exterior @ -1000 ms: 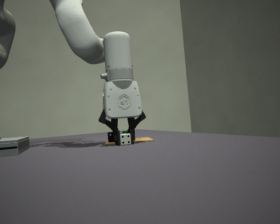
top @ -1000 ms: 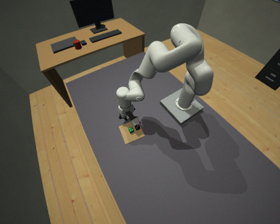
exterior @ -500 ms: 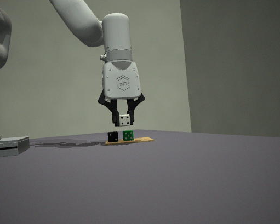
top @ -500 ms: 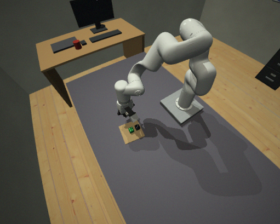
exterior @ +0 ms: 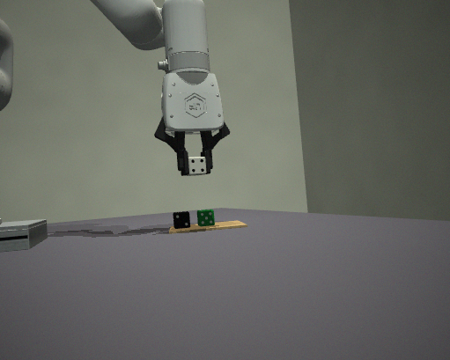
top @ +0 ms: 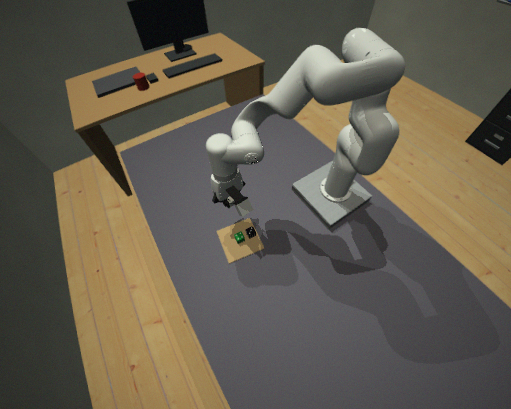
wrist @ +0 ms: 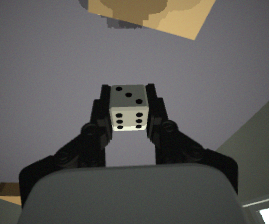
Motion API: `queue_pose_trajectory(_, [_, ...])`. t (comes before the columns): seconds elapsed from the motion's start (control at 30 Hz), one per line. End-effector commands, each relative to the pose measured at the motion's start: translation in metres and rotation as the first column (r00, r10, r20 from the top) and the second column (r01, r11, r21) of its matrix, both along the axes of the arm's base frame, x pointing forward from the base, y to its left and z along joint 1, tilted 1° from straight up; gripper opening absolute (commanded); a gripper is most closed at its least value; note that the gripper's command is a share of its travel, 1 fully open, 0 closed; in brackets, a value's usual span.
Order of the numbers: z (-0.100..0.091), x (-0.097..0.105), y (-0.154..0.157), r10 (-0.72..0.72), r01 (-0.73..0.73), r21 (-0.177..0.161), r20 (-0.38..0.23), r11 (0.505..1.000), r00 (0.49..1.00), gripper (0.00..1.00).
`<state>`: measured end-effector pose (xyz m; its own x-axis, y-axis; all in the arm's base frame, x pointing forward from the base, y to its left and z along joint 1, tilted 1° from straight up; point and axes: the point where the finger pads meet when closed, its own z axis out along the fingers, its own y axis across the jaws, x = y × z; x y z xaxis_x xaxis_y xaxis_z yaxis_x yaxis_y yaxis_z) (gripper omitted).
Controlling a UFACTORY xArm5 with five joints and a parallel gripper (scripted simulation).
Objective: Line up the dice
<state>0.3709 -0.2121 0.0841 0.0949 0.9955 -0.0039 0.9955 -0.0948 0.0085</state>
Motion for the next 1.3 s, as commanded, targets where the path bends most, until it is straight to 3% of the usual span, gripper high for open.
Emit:
queue_pose_trajectory(0.0, [0.002,0.001,-0.001,0.001,-0.001,-0.002,0.004,1.0,1.0,0.27])
queue_pose_trajectory(0.23, [0.003,0.01,0.005,0.117,-0.117,-0.003,0.003,0.993,0.993,0.27])
queue_pose_trajectory(0.3, [0.004,0.018,0.011,0.239,-0.239,-0.005,0.002,0.971,0.971,0.27])
queue_pose_trajectory(0.53, [0.005,0.03,0.02,0.394,-0.394,-0.006,0.001,0.919,0.919,0.27])
queue_pose_trajectory(0.73, [0.005,0.043,0.031,0.561,-0.561,-0.007,0.0,0.828,0.828,0.27])
queue_pose_trajectory(0.8, [0.005,0.043,0.031,0.561,-0.561,-0.007,0.0,0.828,0.828,0.27])
queue_pose_trajectory(0.83, [0.006,0.048,0.036,0.633,-0.633,-0.008,-0.001,0.774,0.775,0.27])
queue_pose_trajectory(1.0, [0.006,0.056,0.043,0.714,-0.714,-0.009,-0.002,0.7,0.7,0.27])
queue_pose_trajectory(1.27, [0.007,0.072,0.059,0.866,-0.866,-0.01,-0.005,0.5,0.5,0.27])
